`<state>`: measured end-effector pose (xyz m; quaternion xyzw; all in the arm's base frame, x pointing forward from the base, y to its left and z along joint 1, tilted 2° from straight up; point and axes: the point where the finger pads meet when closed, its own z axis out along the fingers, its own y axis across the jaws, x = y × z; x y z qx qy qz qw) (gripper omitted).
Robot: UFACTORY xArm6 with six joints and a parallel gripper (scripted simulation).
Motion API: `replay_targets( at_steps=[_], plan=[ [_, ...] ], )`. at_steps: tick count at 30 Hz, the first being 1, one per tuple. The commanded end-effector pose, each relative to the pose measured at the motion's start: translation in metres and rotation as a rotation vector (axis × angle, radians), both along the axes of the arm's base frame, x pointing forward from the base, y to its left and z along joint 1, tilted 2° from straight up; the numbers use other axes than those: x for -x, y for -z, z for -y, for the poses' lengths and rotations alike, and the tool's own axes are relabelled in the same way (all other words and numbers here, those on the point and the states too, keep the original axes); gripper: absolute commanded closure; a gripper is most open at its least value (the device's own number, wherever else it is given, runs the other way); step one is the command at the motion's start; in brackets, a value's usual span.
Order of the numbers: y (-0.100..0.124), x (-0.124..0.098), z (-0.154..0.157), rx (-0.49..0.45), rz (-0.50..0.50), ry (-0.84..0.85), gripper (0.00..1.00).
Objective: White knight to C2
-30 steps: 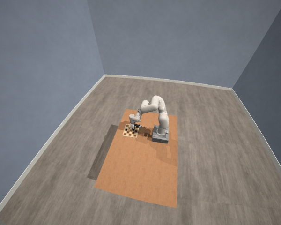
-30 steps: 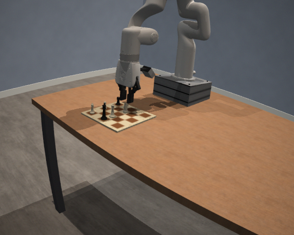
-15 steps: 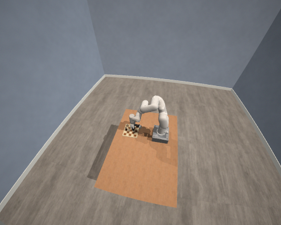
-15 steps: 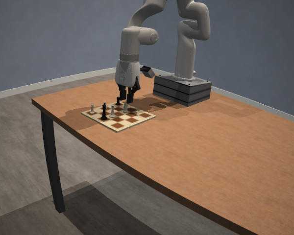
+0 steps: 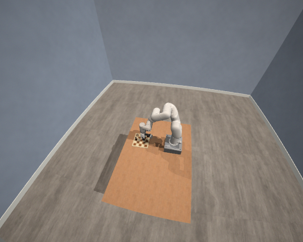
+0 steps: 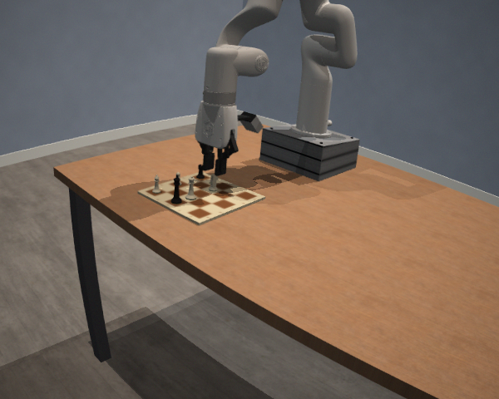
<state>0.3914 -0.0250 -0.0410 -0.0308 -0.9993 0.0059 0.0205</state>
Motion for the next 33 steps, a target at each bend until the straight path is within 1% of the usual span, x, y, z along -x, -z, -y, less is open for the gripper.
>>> replay_targets(
  at_steps=[1,25,33],
  plan=[
    [-0.0011,-0.0015,0.0001,0.000,0.004,0.000,0.63],
    [-0.0008,-0.0015,0.0001,0.000,0.004,0.000,0.63],
    [0.0080,-0.0012,0.0002,0.000,0.004,0.000,0.63]
  ],
)
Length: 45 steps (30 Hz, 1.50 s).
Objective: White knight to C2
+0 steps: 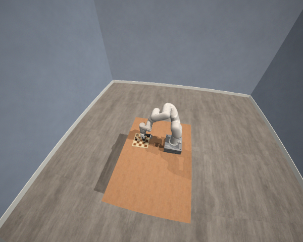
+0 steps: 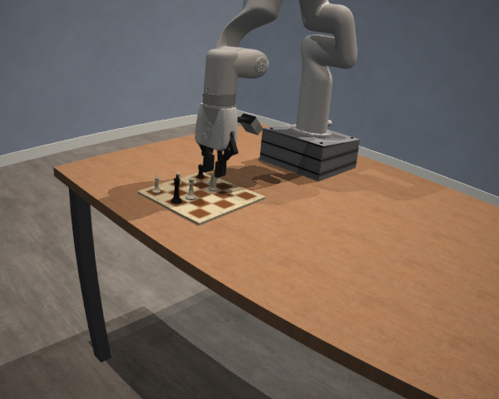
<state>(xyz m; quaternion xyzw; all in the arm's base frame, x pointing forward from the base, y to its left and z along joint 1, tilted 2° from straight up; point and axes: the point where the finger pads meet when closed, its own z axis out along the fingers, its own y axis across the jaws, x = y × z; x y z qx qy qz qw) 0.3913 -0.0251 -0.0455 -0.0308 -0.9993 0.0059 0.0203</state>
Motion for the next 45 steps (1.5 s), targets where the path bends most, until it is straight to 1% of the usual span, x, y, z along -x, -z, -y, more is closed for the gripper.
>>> replay_targets(
  at_steps=[1,17,45],
  plan=[
    [0.005,-0.001,0.000,0.000,0.003,0.000,0.63],
    [0.028,0.000,0.000,0.000,0.003,0.000,0.63],
    [0.029,0.000,0.000,0.000,0.003,0.000,0.63]
  ],
)
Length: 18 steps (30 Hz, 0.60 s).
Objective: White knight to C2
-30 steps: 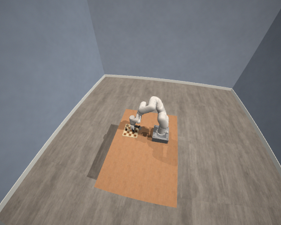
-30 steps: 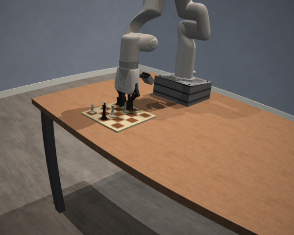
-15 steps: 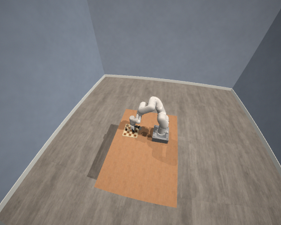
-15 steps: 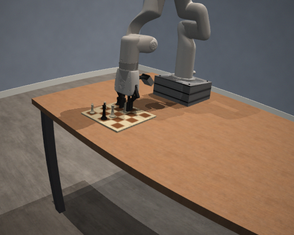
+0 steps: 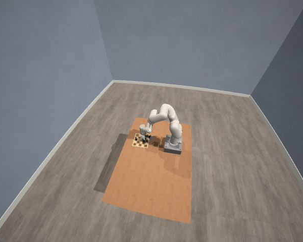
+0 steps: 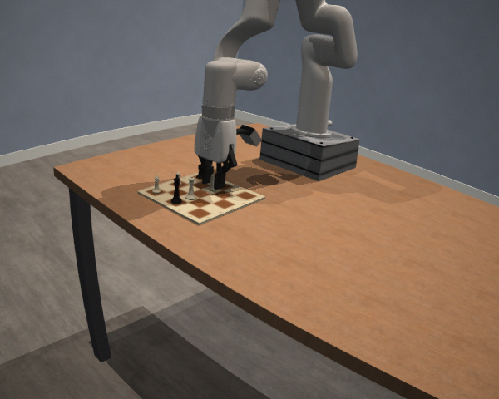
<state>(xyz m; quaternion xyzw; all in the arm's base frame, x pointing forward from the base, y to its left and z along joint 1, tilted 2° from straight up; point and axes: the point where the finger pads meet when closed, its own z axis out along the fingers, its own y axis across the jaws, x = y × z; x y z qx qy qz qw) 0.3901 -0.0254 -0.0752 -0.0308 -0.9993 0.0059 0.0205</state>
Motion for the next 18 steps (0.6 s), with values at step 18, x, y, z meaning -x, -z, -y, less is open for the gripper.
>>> replay_targets(
  at_steps=[18],
  plan=[
    [-0.0010,-0.0015,0.0001,0.000,0.004,0.000,1.00]
  ],
)
